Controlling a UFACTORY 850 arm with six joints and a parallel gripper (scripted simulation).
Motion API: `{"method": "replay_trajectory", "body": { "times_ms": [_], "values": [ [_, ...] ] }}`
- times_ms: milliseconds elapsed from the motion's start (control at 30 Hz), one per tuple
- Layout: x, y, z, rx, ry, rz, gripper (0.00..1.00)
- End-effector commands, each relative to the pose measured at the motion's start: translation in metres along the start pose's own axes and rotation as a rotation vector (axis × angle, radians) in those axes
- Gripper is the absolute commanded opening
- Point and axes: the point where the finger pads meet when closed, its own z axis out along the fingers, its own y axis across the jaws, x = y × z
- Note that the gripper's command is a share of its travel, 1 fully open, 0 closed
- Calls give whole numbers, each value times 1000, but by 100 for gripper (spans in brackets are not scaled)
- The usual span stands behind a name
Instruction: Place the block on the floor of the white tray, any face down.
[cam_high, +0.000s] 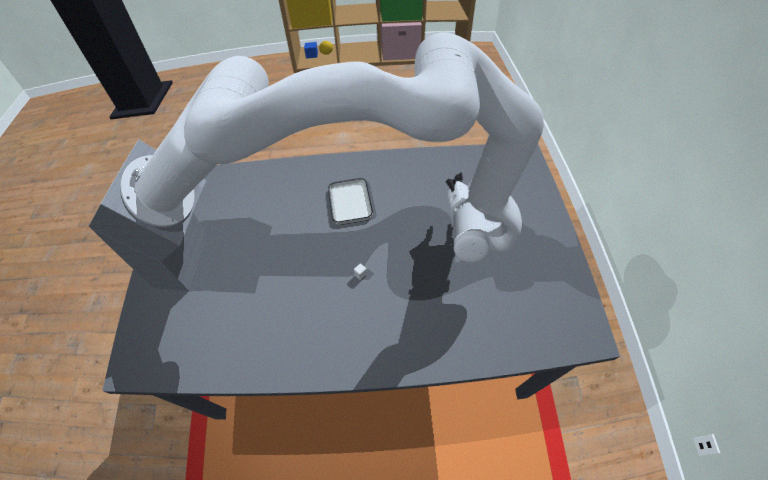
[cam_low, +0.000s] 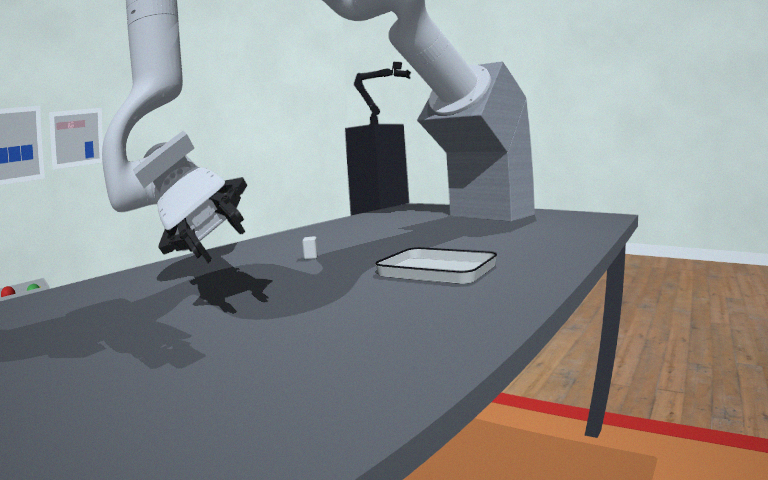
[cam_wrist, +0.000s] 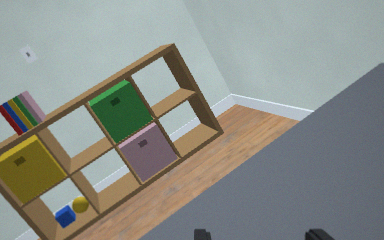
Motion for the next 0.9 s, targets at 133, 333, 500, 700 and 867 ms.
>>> {"method": "replay_trajectory", "body": {
  "times_ms": [133, 333, 500, 700, 867],
  "values": [
    [-50, -40, -55, -158, -225, 20, 50],
    [-87, -66, -92, -274, -381, 33, 50],
    [-107, -82, -113, -328, -467, 42, 50],
    [-138, -105, -145, -415, -598, 55, 50],
    [-150, -114, -158, -450, -649, 59, 50]
  ]
}}
